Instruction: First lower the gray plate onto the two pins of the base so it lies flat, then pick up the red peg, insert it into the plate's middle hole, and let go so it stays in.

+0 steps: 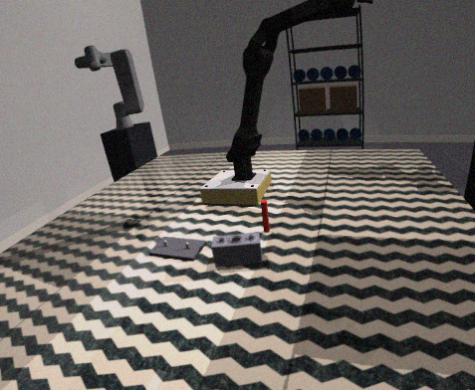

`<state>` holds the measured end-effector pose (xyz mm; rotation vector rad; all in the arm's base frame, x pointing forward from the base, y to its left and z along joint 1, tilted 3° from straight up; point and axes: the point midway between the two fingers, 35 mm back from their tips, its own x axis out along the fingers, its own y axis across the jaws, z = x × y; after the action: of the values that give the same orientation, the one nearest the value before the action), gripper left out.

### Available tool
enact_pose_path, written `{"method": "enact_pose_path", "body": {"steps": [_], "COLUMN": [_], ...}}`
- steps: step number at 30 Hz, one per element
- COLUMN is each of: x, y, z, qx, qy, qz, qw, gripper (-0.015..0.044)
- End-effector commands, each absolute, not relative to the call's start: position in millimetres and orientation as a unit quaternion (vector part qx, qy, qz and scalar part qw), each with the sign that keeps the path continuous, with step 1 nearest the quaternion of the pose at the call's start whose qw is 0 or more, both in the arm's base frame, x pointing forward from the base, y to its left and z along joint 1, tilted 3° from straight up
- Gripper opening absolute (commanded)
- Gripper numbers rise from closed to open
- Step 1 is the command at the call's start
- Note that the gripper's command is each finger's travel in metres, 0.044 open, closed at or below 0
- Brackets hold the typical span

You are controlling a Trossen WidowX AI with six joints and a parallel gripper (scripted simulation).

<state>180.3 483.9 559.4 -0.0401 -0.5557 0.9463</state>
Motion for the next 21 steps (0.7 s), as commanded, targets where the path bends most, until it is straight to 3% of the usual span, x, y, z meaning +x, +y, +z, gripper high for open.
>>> {"method": "enact_pose_path", "body": {"steps": [1, 12, 21], "x": [180.3, 261.0, 350.1], "y": [483.9, 473.1, 433.0], "z": [559.4, 499.0, 391.5], "qx": [-0.019, -0.015, 0.043], "qy": [-0.264, -0.135, 0.104], "qz": [0.450, 0.430, 0.369], "qw": [0.853, 0.893, 0.923], "gripper": [0.0426, 0.0440, 0.0440]}}
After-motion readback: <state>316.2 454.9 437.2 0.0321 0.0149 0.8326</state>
